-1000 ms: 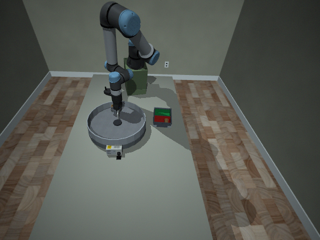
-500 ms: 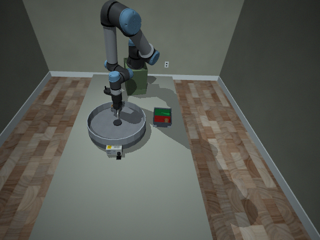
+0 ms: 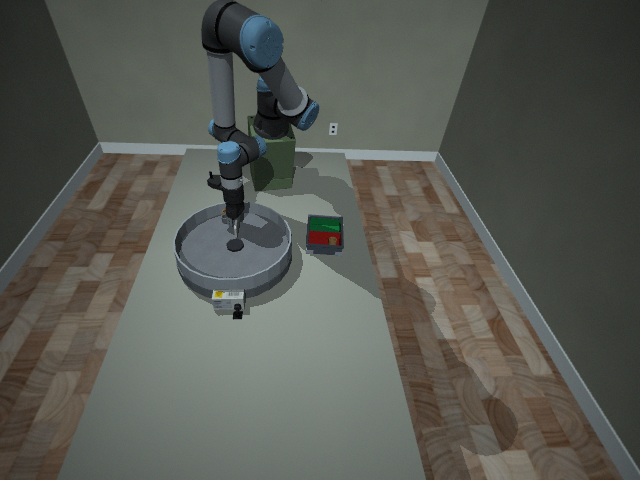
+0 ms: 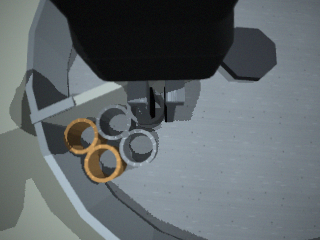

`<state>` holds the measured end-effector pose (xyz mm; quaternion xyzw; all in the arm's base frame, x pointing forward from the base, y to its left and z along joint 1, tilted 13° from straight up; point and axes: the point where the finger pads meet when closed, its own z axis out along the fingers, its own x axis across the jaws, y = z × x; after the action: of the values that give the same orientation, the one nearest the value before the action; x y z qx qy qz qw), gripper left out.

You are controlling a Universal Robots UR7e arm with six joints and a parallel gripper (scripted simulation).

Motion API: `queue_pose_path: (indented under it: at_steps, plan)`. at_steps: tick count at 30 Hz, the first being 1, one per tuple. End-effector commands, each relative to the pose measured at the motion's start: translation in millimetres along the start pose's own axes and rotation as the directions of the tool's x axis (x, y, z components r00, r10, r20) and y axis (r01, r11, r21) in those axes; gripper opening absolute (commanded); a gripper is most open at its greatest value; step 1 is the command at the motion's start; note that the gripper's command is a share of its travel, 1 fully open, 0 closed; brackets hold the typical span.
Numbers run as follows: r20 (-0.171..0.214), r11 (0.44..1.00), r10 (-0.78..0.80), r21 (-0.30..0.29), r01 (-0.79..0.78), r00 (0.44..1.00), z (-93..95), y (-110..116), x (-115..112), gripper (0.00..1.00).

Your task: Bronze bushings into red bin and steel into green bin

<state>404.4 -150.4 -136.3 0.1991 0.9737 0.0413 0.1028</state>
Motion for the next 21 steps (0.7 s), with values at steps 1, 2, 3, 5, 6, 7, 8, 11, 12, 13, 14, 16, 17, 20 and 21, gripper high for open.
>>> queue_pose_path:
  at_steps: [1,2,3,5,6,7,8,11,12,13,14,16,17,20,21]
  plan:
    - [0.001,1.0,0.0,0.0,0.0,1.0,-1.3,-0.1,-0.4,0.0]
    - [0.001,1.0,0.0,0.0,0.0,1.0,-1.9,-0.1,-0.4,0.0]
    - [0.001,1.0,0.0,0.0,0.0,1.0,-2.5,-0.1,-0.4,0.0]
    - [0.001,1.0,0.0,0.0,0.0,1.0,-3.7,-0.1,-0.4,0.0]
    - [0.001,1.0,0.0,0.0,0.0,1.0,-4.3,-0.1,-0.4,0.0]
    - [0.001,1.0,0.0,0.0,0.0,1.0,-4.3,-0.1,-0.4,0.0]
    - [0.001,1.0,0.0,0.0,0.0,1.0,-4.3,-0.1,-0.4,0.0]
    - [0.001,1.0,0.0,0.0,0.0,1.0,-4.3,-0.1,-0.4,0.0]
    - [0.001,1.0,0.0,0.0,0.0,1.0,-4.3,-0.1,-0.4,0.0]
    - [0.001,1.0,0.0,0.0,0.0,1.0,-4.3,-0.1,-0.4,0.0]
    - [0.001,1.0,0.0,0.0,0.0,1.0,-4.8,-0.1,-0.4,0.0]
    - [0.001,1.0,0.0,0.0,0.0,1.0,-6.0,-0.1,-0.4,0.0]
    - [0.001,1.0,0.0,0.0,0.0,1.0,-6.6,-0.1,-0.4,0.0]
    - [0.001,1.0,0.0,0.0,0.0,1.0,-7.2,-0.1,-0.4,0.0]
    - [0.001,1.0,0.0,0.0,0.0,1.0,-7.2,-0.1,-0.4,0.0]
